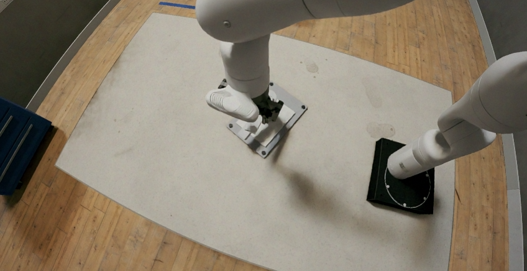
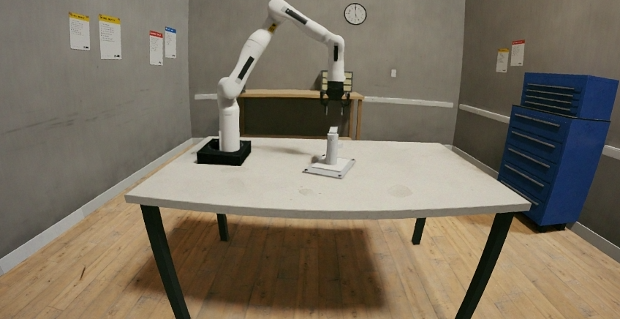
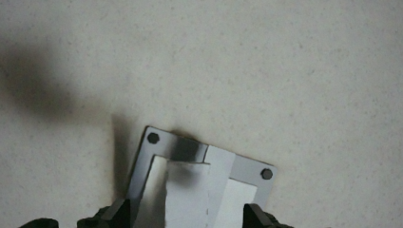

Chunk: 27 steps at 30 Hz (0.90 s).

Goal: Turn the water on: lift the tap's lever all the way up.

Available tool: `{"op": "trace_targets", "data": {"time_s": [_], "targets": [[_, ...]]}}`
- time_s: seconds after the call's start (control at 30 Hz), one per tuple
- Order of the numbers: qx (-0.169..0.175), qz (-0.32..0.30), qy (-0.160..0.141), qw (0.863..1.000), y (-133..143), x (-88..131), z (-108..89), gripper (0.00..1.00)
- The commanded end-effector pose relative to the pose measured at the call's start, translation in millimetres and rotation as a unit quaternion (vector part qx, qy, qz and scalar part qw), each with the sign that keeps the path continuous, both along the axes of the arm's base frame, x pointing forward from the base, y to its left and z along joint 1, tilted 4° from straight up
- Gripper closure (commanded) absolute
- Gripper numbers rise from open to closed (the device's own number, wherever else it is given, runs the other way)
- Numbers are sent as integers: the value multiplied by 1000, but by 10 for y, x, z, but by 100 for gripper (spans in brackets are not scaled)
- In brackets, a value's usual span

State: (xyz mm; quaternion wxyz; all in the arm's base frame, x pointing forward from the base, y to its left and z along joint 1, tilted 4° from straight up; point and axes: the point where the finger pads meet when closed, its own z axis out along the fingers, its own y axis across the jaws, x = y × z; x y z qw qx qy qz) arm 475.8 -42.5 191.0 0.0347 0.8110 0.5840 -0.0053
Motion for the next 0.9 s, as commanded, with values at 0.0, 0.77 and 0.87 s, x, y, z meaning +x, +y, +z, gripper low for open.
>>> {"op": "trace_targets", "data": {"time_s": [0.0,0.77,0.87], "targets": [[0,-1,1,1000,-9,-4,-46,28],[0,-1,1,1000,-30,15,-365,28],[0,-1,1,1000,-31,16,-392,28]]}}
